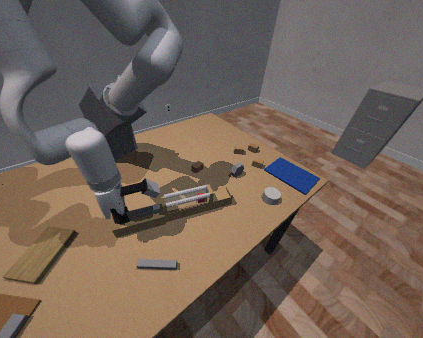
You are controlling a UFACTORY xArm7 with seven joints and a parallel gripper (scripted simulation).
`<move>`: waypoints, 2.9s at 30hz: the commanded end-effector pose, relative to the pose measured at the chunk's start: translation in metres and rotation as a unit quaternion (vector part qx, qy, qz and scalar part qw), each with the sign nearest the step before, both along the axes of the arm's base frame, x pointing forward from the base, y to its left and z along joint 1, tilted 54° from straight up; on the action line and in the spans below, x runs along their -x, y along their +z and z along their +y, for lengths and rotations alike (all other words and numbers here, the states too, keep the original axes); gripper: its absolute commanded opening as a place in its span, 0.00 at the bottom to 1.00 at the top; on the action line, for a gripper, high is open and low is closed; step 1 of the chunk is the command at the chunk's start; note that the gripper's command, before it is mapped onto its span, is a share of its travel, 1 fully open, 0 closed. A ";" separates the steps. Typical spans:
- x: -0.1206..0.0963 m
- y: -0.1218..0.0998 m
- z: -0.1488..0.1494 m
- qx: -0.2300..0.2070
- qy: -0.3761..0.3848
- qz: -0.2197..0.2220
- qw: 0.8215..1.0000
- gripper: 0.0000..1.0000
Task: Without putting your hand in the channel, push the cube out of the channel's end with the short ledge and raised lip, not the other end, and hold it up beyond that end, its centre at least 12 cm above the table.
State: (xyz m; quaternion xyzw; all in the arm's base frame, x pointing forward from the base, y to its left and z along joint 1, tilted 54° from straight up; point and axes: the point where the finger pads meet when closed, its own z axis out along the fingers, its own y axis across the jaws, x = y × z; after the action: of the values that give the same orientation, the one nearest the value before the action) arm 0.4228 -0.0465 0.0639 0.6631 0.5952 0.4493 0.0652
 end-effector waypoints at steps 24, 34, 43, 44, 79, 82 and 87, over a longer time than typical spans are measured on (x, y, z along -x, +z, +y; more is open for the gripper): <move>0.006 0.030 0.048 0.000 -0.001 -0.001 1.000 0.00; 0.008 0.042 0.067 0.000 -0.001 -0.001 1.000 0.00; 0.010 0.051 0.081 0.000 -0.001 -0.001 1.000 0.00; 0.010 0.051 0.082 0.000 -0.001 -0.001 1.000 0.00; 0.011 0.053 0.085 0.000 -0.001 -0.001 1.000 0.38; 0.011 0.053 0.085 0.000 -0.001 -0.001 1.000 0.38; 0.011 0.053 0.085 0.000 -0.001 -0.001 1.000 0.38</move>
State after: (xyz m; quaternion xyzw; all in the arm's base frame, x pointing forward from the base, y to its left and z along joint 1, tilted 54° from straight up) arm 0.4120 0.0391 0.1168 0.6632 0.5951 0.4491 0.0654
